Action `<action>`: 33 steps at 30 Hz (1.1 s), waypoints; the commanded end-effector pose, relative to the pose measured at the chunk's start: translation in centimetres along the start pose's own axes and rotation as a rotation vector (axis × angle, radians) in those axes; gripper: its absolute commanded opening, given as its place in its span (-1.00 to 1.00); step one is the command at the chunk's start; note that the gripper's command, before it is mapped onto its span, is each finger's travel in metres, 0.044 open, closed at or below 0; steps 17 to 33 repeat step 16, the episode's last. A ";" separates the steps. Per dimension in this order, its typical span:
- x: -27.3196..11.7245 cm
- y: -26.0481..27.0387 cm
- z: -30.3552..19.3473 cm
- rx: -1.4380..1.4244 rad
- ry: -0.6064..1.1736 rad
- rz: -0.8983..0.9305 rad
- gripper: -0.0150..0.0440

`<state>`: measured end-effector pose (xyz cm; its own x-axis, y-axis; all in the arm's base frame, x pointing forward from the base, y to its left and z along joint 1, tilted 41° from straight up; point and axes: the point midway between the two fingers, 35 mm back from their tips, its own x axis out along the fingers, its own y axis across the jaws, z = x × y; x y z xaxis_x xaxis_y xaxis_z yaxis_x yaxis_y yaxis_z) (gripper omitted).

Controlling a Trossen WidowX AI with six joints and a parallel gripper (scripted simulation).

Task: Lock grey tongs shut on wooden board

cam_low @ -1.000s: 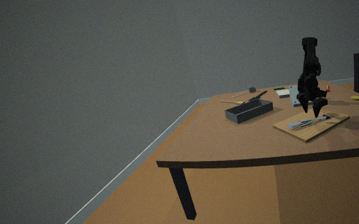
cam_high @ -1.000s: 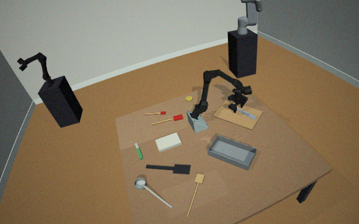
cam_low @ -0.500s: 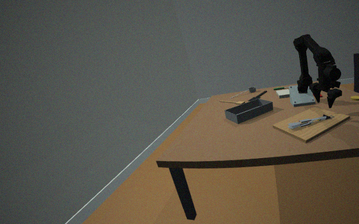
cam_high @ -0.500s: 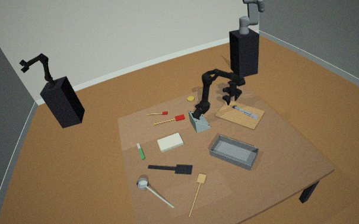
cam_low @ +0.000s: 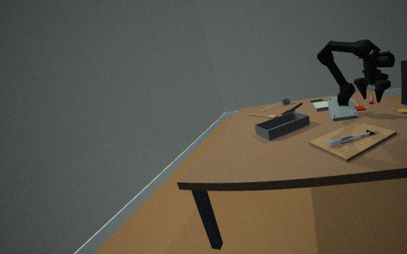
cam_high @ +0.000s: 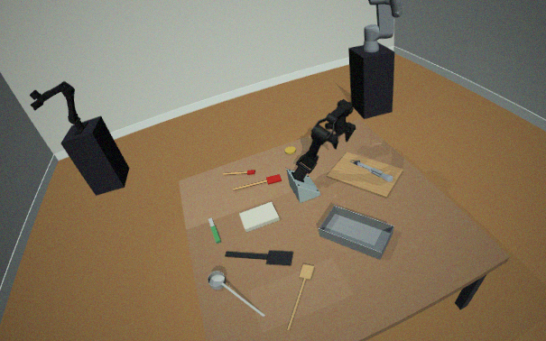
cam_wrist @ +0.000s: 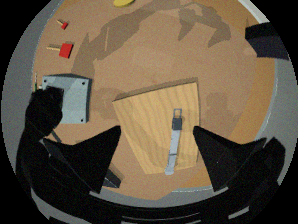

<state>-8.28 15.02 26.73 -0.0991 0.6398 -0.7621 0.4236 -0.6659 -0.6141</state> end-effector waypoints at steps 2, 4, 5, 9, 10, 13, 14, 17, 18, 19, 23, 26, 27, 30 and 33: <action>-0.9 0.3 0.0 0.001 0.004 -0.020 1.00; -1.5 0.2 -0.1 -0.011 -0.008 -0.013 1.00; -1.9 0.1 -0.2 -0.020 -0.016 -0.008 1.00; -4.2 -0.2 -0.5 -0.065 -0.058 0.017 1.00; -4.3 -0.2 -0.6 -0.068 -0.061 0.018 1.00; -4.3 -0.2 -0.6 -0.068 -0.061 0.018 1.00; -4.3 -0.2 -0.6 -0.068 -0.061 0.018 1.00; -4.3 -0.2 -0.6 -0.068 -0.061 0.018 1.00; -4.3 -0.2 -0.6 -0.068 -0.061 0.018 1.00; -4.3 -0.2 -0.6 -0.068 -0.061 0.018 1.00; -4.3 -0.2 -0.6 -0.068 -0.061 0.018 1.00; -4.3 -0.2 -0.6 -0.068 -0.061 0.018 1.00; -4.3 -0.2 -0.6 -0.068 -0.061 0.018 1.00; -4.3 -0.2 -0.6 -0.068 -0.061 0.018 1.00; -4.3 -0.2 -0.6 -0.068 -0.061 0.018 1.00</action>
